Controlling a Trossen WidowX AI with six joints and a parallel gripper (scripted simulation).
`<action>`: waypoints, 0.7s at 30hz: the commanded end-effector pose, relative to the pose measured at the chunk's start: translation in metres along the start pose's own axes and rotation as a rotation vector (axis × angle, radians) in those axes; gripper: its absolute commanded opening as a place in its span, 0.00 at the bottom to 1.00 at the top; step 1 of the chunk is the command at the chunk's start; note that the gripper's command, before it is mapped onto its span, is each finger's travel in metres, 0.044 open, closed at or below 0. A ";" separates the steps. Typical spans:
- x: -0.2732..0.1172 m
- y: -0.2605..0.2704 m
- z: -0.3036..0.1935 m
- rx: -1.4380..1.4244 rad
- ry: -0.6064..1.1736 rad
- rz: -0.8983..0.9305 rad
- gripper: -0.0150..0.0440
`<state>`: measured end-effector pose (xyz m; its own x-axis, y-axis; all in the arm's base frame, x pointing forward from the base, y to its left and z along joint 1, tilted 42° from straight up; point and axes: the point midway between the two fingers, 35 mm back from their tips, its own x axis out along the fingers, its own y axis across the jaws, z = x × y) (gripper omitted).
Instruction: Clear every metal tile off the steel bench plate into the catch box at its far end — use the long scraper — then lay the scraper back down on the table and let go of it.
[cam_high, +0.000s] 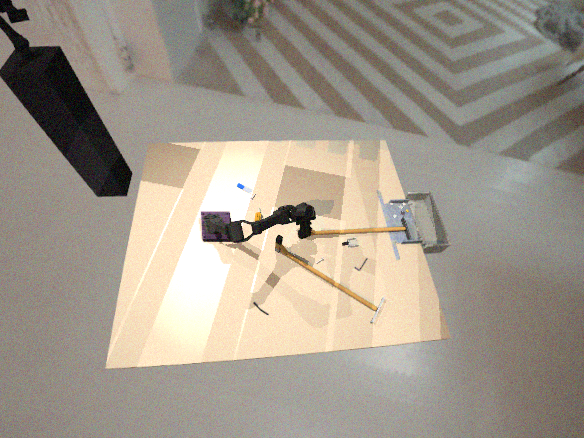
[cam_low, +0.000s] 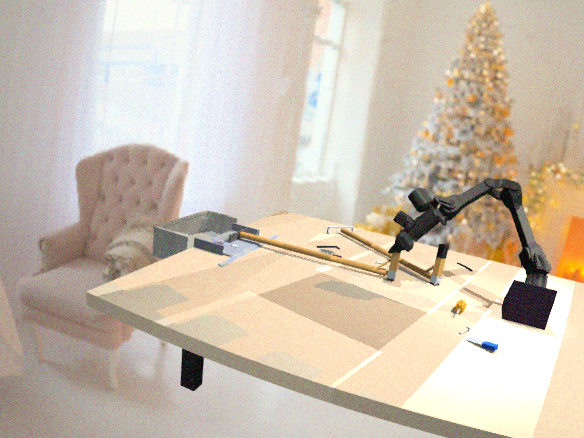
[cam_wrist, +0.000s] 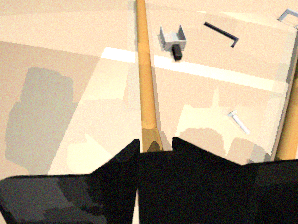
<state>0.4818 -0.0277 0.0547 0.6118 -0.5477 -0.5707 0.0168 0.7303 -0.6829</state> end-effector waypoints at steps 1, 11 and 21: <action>-0.008 -0.003 0.004 0.012 -0.019 -0.006 0.25; -0.015 -0.004 -0.005 0.011 -0.019 -0.006 0.25; -0.022 -0.004 -0.013 0.011 -0.020 -0.005 0.25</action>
<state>0.4588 -0.0269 0.0568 0.6133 -0.5463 -0.5705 0.0157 0.7305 -0.6827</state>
